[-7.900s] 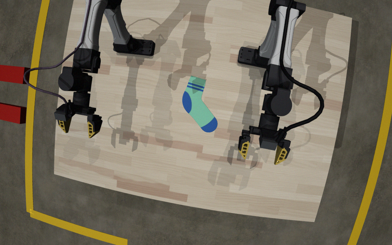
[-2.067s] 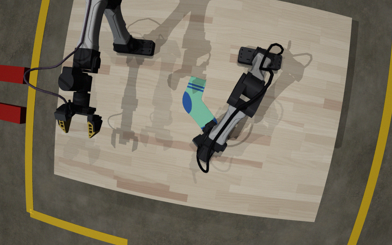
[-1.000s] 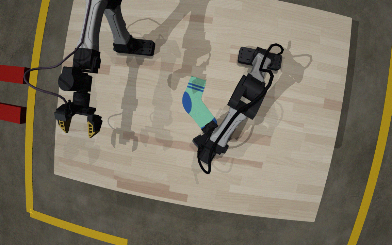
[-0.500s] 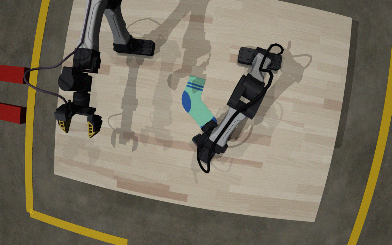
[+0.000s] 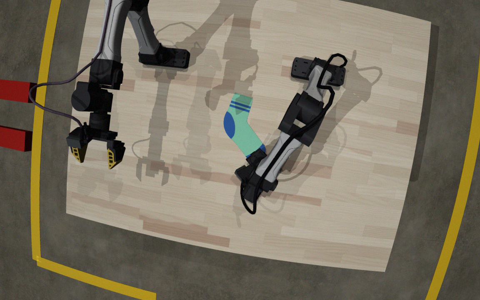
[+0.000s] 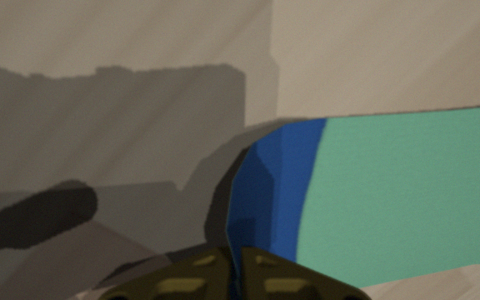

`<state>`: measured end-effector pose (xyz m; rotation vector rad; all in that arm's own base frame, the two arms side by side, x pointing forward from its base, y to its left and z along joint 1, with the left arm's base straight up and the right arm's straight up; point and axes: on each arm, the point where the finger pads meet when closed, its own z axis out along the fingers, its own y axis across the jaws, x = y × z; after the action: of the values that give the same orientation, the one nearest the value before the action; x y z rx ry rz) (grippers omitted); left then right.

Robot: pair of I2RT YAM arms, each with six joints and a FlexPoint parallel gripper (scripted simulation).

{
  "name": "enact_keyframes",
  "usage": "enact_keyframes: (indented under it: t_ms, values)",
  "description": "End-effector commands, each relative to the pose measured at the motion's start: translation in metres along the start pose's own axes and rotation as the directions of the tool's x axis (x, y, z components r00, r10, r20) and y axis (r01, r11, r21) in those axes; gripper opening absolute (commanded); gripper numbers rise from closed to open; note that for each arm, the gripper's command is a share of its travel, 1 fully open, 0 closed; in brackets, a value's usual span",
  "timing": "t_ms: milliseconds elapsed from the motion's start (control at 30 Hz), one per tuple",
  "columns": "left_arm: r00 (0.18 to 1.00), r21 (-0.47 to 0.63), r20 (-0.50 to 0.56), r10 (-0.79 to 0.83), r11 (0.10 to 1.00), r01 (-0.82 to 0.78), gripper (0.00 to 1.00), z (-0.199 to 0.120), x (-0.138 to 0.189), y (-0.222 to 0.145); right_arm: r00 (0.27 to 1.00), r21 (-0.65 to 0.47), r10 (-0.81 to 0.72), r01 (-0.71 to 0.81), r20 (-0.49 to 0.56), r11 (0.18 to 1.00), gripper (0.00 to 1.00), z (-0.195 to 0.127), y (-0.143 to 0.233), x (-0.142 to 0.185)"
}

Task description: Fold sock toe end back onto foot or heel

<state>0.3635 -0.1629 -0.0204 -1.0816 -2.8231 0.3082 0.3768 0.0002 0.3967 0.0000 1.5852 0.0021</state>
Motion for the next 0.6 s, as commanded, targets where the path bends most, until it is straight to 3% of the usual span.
enact_keyframes:
  t_ms: [0,133,167,567]
  values:
    - [1.000,-0.004,-0.006,0.001,1.000,-0.001,0.05,-0.002,-0.001,0.004,1.000,0.001,-0.001,0.001,0.014,1.000,1.00,-0.002,0.000,-0.005]
    - [1.000,-0.005,-0.005,0.000,1.000,0.000,0.05,-0.003,-0.001,0.004,1.000,0.001,-0.001,0.001,0.014,1.000,1.00,-0.002,0.000,-0.005]
    - [0.998,-0.047,0.056,0.003,0.999,0.000,0.05,-0.020,-0.007,-0.007,1.000,0.001,-0.001,0.001,0.014,1.000,1.00,-0.002,0.000,-0.005]
    - [0.997,-0.077,0.080,0.017,0.997,-0.011,0.05,-0.030,-0.012,-0.021,1.000,0.001,-0.001,0.001,0.014,1.000,1.00,-0.002,0.000,-0.005]
